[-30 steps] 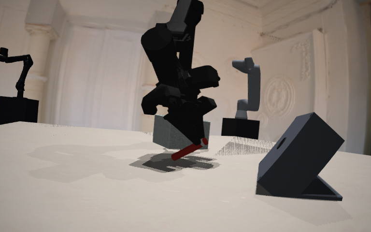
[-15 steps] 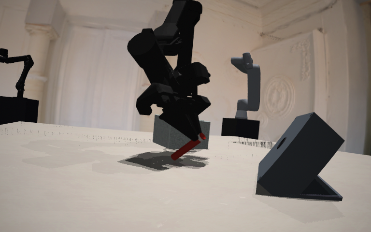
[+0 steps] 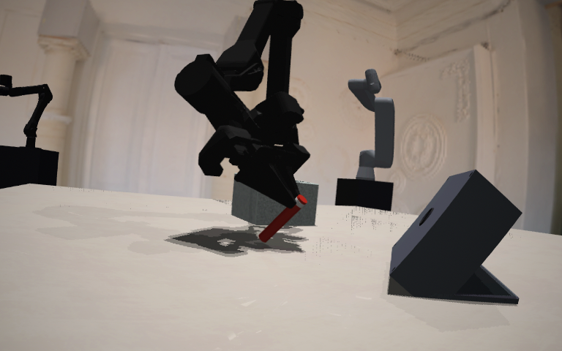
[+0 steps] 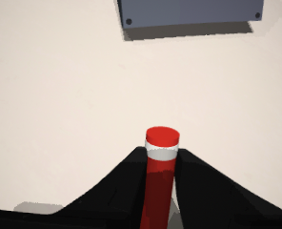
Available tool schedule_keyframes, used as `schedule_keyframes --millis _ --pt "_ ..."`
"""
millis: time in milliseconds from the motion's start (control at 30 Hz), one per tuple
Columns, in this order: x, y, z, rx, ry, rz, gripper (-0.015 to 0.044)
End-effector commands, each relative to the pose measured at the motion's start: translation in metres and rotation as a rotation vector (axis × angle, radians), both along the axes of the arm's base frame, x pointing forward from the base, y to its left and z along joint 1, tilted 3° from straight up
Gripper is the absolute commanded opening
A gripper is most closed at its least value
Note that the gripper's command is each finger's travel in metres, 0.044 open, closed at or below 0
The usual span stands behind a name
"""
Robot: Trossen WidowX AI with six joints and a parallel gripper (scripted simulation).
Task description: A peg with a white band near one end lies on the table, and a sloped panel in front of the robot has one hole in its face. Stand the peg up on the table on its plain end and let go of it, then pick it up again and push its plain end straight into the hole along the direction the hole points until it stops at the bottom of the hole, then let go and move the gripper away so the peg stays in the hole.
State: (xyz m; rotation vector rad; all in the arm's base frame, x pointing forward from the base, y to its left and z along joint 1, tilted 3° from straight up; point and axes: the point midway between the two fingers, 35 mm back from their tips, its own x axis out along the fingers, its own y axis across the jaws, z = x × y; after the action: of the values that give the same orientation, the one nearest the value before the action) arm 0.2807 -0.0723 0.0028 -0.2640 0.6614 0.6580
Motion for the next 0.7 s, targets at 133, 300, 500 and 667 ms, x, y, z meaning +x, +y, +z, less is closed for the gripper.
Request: schedule_keyframes --millis 133,300,500,667 --pt "-0.006 -0.003 0.0 0.05 -0.057 0.004 0.0049" --pt "-0.008 -0.005 0.001 0.077 -0.09 0.005 0.0049" --pt "-0.011 -0.007 0.001 0.111 -0.13 0.006 0.0049" --pt "-0.014 -0.009 0.001 0.138 -0.163 0.007 0.0049"
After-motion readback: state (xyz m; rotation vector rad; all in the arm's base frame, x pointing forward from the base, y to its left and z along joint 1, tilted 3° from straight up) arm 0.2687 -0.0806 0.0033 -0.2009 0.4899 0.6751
